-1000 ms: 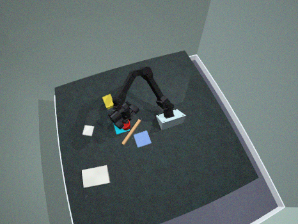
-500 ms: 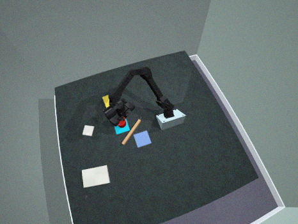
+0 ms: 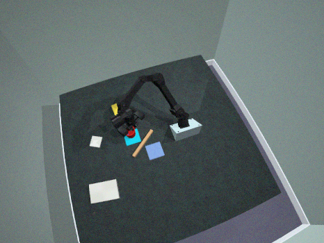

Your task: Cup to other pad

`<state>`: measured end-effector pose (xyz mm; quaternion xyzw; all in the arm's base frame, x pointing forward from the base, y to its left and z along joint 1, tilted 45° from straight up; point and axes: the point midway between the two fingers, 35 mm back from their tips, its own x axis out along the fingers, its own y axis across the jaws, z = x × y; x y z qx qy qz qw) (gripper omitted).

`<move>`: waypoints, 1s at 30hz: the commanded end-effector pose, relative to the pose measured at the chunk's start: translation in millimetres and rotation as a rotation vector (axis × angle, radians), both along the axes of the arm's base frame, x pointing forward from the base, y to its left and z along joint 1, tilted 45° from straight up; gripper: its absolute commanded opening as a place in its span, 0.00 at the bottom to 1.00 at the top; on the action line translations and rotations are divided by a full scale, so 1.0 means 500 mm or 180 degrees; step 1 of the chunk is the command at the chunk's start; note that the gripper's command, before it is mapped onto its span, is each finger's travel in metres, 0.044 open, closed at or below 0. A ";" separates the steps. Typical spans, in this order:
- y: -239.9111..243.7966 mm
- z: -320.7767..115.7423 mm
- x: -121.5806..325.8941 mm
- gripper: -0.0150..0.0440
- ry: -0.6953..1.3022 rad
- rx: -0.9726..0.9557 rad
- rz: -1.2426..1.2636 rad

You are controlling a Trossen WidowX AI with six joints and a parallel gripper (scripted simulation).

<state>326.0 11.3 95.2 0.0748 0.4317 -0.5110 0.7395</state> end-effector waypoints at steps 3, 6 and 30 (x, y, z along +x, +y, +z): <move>-0.015 -0.014 0.000 0.25 0.0024 -0.0019 0.0007; -0.021 -0.020 0.001 0.25 0.0024 -0.0019 0.0007; -0.051 -0.049 0.007 0.25 0.0003 -0.0008 -0.0005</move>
